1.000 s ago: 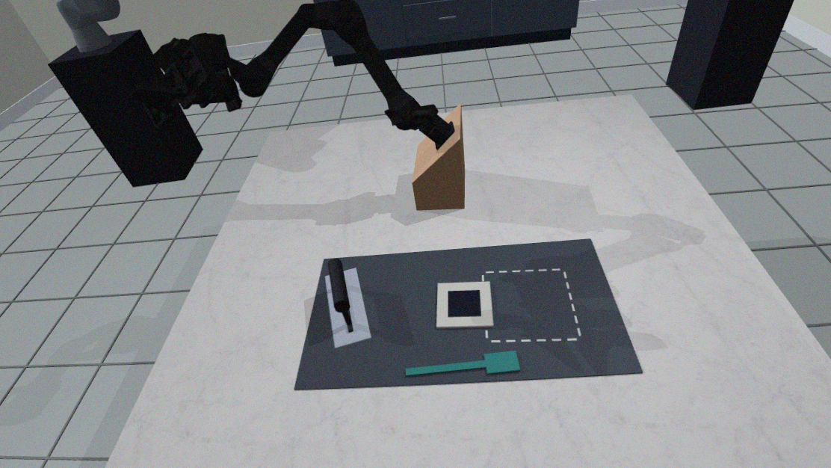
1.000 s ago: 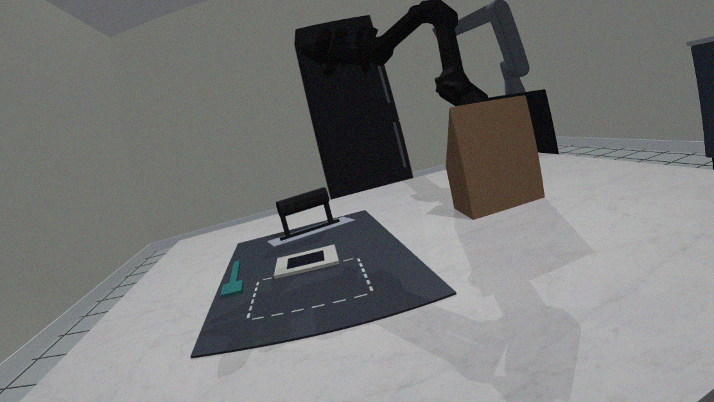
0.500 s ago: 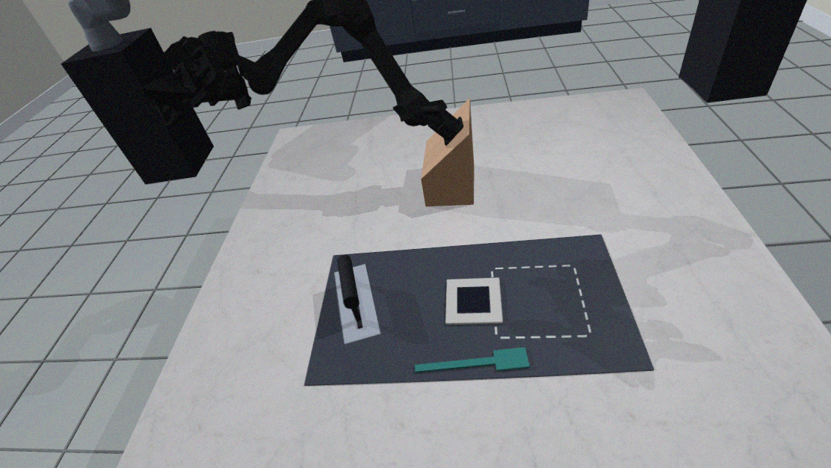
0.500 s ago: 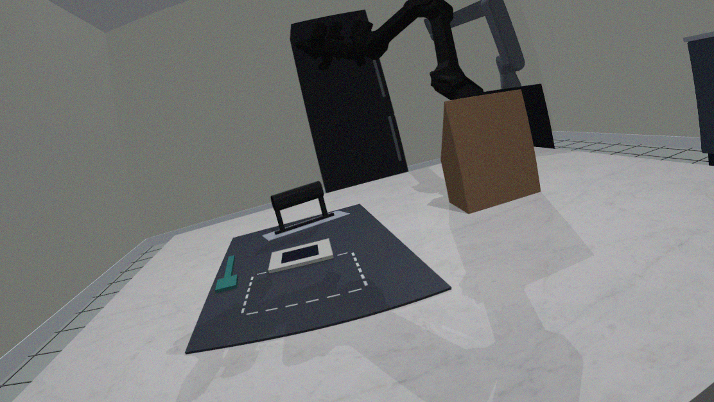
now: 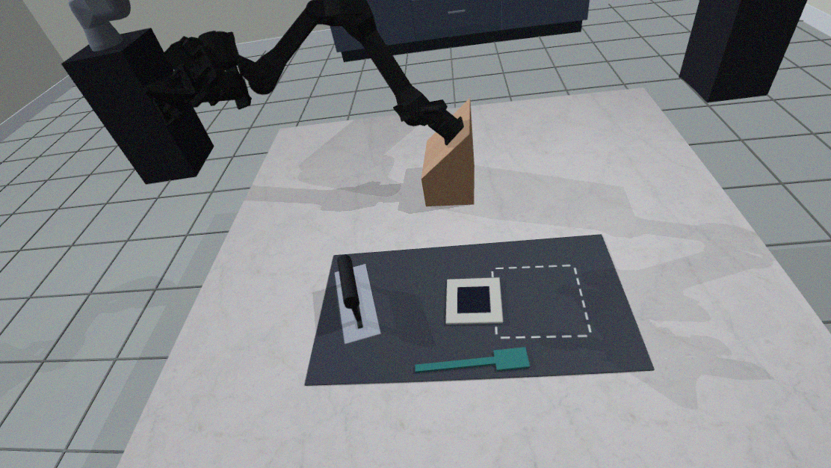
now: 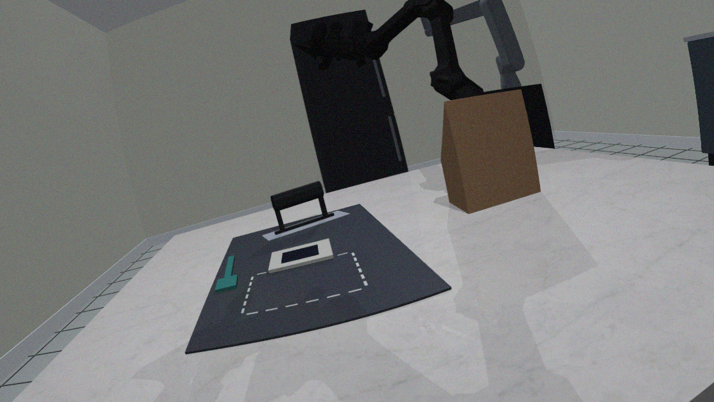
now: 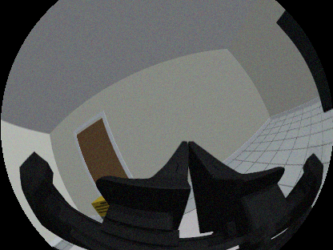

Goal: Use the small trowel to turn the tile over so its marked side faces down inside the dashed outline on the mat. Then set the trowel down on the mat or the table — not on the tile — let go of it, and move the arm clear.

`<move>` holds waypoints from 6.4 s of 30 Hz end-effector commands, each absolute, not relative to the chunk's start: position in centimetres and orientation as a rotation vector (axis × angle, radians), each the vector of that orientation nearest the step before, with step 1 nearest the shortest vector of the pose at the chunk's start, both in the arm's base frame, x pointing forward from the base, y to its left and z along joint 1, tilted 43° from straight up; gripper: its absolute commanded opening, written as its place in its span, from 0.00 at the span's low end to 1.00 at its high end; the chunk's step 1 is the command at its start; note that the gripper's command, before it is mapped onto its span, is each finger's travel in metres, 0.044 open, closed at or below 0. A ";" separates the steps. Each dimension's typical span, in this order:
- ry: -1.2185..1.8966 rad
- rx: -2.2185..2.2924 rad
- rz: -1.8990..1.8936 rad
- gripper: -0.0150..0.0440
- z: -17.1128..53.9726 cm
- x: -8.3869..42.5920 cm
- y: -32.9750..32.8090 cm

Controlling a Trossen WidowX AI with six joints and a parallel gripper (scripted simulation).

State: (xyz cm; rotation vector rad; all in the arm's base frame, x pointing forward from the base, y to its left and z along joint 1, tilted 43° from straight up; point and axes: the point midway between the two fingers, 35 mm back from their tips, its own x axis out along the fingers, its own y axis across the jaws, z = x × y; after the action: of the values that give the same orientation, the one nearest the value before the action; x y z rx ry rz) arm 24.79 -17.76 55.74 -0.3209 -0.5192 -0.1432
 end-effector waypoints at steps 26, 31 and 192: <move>-0.254 -0.109 -0.402 0.71 48.3 32.0 -25.9; -0.158 -0.082 -0.448 0.71 45.5 33.9 -27.0; 1.833 -1.251 0.168 0.47 10.9 34.7 -27.7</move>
State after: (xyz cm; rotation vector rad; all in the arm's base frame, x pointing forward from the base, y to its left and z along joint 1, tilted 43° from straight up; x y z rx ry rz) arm 34.75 -27.74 10.90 -1.1847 1.8174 0.0796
